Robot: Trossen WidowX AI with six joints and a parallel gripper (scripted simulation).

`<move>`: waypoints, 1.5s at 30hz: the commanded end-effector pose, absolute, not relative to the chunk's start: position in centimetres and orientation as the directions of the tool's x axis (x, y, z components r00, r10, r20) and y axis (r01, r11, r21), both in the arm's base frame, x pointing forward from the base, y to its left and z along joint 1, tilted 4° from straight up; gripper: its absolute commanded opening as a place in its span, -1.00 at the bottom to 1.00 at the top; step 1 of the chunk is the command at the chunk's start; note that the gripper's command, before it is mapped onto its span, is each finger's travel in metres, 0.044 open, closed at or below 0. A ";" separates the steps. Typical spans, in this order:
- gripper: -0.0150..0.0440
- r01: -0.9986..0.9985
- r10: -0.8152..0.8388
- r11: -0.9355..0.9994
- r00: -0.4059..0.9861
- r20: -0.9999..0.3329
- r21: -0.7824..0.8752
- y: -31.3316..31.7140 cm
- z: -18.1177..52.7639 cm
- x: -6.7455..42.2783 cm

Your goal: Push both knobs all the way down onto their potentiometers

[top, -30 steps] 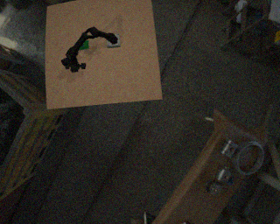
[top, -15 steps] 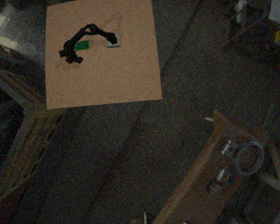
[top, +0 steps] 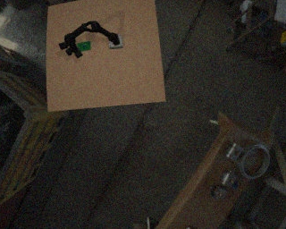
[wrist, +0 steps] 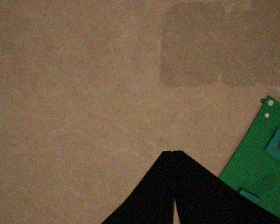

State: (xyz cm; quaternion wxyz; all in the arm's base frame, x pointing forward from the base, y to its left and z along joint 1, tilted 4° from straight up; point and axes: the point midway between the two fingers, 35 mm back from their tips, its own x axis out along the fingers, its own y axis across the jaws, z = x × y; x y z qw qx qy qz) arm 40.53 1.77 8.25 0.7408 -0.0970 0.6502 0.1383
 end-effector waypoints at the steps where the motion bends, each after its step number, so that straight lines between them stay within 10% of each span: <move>1: -0.49 -0.207 0.044 0.978 0.083 -0.996 0.026 -0.7 8.3 39.5; 14: -0.49 0.168 -0.029 0.985 -0.041 -0.999 -0.036 -7.4 8.3 35.6; 45: -0.49 0.172 -0.030 0.984 -0.043 -0.999 -0.037 -7.6 4.3 35.3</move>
